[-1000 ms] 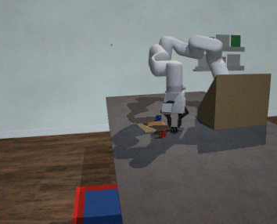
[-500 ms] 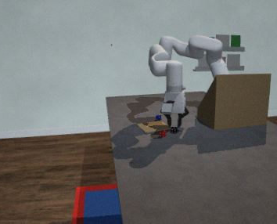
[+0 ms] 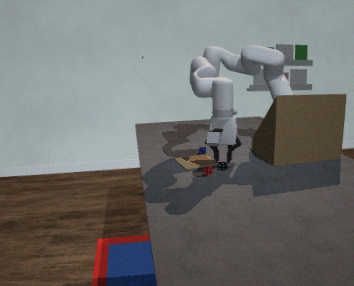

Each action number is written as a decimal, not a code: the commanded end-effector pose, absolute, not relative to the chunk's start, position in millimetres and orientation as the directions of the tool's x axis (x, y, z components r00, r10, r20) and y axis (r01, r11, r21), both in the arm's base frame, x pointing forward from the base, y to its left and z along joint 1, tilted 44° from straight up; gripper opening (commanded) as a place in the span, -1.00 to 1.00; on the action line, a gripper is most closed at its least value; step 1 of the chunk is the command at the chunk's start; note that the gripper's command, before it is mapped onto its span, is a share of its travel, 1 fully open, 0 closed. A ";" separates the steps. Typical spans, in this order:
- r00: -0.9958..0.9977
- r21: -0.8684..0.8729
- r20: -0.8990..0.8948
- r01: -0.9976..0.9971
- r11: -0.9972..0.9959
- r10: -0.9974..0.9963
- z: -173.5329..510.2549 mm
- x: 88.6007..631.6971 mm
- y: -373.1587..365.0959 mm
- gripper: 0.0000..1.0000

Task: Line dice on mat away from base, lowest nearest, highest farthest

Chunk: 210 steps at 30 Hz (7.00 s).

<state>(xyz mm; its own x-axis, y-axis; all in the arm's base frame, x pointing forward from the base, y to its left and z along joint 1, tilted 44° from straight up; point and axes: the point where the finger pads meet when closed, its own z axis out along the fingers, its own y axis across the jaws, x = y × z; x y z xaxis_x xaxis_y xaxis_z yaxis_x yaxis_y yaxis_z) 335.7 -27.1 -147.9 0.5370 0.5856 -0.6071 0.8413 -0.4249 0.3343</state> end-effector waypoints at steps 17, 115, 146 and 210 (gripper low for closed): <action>0.537 0.335 -0.604 0.842 -0.424 0.589 -147.8 337.5 -24.6 -0.17; 0.537 0.335 -0.604 0.842 -0.424 0.589 -168.9 335.8 -44.6 -0.58; 0.537 0.335 -0.604 0.842 -0.424 0.589 -168.5 335.8 -44.3 -0.58; 0.078 0.012 -0.692 0.995 -0.097 0.718 -18.6 365.1 -54.2 -0.58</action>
